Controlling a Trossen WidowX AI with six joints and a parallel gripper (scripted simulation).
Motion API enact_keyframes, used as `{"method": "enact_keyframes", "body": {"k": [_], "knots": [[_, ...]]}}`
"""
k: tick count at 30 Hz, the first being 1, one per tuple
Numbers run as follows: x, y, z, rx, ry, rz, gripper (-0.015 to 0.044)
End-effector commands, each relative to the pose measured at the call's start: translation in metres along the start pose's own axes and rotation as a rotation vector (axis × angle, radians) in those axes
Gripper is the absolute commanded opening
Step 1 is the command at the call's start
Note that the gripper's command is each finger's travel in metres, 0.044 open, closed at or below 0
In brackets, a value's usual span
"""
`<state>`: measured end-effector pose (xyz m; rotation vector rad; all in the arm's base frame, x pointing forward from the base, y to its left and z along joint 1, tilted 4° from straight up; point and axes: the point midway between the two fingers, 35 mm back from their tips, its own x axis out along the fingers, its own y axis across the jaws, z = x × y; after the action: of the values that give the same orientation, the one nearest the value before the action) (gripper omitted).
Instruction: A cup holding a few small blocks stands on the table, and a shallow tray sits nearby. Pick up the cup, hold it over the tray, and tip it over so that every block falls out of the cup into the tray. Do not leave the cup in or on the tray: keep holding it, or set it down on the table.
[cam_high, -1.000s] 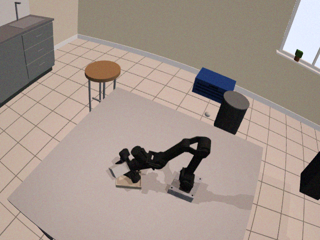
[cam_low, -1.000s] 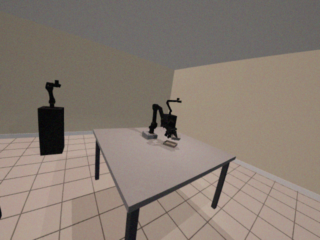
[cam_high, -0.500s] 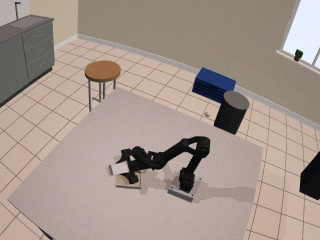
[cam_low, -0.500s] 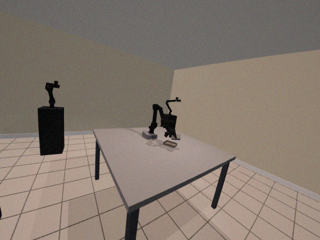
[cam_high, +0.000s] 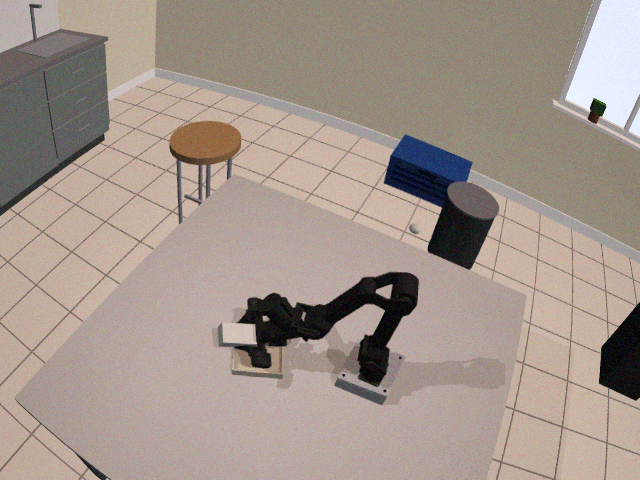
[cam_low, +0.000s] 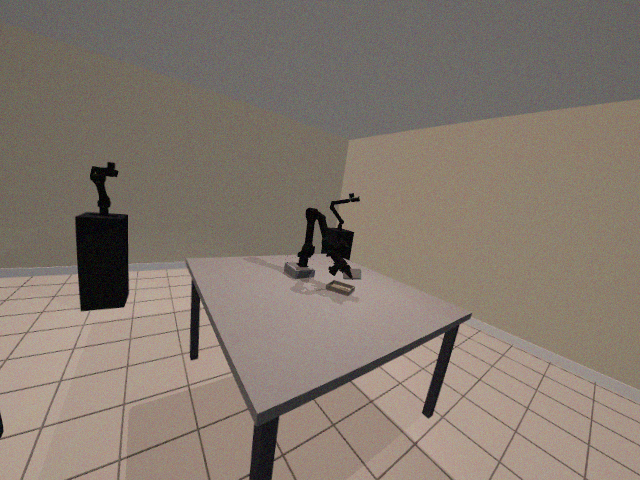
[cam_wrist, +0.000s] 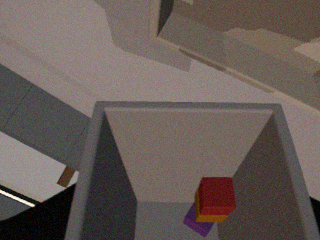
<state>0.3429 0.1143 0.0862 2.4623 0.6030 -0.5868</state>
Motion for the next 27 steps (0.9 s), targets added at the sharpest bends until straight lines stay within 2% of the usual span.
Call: {"method": "enact_keyframes", "body": {"k": [1, 15, 27], "knots": [[0.0008, 0.0002, 0.0004, 0.09, 0.0, 0.004, 0.0], [0.0031, -0.0007, 0.0013, 0.393, 0.001, 0.004, 0.0], [0.0058, -0.0007, 0.0011, 0.407, 0.033, 0.015, 0.0]]}}
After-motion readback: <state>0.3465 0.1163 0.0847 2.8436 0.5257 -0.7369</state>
